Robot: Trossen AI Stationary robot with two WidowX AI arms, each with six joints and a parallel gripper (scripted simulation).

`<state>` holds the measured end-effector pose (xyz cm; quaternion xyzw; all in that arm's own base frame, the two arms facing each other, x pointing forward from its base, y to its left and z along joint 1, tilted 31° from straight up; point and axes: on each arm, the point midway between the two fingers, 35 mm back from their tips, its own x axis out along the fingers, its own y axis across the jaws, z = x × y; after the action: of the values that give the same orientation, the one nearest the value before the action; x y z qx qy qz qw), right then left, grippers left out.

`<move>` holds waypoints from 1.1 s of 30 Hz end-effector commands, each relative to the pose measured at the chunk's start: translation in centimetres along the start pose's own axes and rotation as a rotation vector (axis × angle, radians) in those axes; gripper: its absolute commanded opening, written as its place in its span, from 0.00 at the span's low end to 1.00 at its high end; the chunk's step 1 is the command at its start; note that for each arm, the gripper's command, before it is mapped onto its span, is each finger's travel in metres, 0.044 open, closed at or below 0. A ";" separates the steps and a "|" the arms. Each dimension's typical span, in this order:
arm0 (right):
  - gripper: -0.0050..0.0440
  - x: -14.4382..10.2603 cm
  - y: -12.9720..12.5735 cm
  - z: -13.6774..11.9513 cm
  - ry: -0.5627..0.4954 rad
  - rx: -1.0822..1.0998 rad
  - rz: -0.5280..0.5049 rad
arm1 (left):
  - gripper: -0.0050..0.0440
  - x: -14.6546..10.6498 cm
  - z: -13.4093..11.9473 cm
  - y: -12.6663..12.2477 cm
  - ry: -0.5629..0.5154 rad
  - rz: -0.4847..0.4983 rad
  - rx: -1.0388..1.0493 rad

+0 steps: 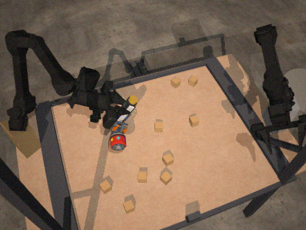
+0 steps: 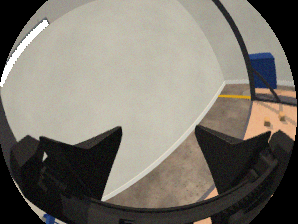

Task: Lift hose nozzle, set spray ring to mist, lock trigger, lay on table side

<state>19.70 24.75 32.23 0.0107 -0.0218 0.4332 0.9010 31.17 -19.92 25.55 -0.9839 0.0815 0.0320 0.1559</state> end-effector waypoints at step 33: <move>0.93 -0.1 0.1 0.7 -0.018 -0.002 0.002 | 0.44 1.3 -7.8 3.1 0.043 -0.330 -0.199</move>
<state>19.70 24.75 32.23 0.0107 -0.0218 0.4332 0.9010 32.62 -25.44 30.21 -0.9932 -0.0807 0.0048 0.0835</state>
